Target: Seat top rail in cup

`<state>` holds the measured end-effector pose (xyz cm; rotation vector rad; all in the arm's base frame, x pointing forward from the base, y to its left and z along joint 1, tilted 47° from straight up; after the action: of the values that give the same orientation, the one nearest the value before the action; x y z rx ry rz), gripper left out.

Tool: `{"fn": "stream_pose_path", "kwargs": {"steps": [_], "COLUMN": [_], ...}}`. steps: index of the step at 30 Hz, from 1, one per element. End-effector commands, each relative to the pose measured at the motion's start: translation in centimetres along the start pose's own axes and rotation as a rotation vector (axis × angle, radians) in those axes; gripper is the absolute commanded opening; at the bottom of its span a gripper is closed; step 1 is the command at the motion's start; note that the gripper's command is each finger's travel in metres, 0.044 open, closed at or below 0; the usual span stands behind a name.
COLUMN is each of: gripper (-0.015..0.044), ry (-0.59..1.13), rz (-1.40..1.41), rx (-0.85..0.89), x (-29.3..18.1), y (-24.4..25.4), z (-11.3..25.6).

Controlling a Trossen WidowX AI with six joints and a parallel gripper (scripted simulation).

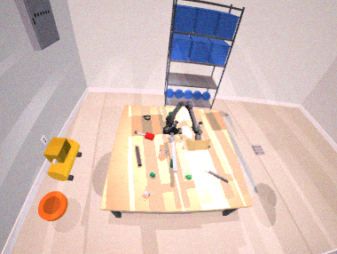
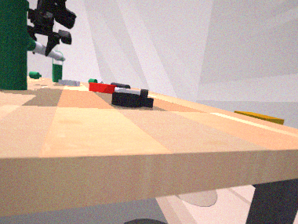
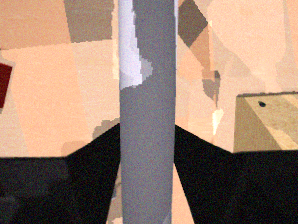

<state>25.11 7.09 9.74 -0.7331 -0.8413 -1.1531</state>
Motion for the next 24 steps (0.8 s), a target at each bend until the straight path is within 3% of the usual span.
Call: {"fn": "stream_pose_path", "kwargs": {"steps": [1,24], "gripper": [0.0,0.0], "ry": [0.0,-0.001], "rz": [0.0,0.0], "rx": [0.002,0.002], "x": [0.0,1.0], "y": [0.0,0.0], "z": [0.0,0.0]}}
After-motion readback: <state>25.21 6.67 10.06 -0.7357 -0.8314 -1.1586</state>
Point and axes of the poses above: the point midway between the two fingers, 35 mm back from their tips, its own z axis back along the fingers, its own y axis across the jaws, x = y × z, the point moved 5 cm from there along z, back along the fingers, and after that the axes turned 7 degrees about z, right-handed, at the moved point
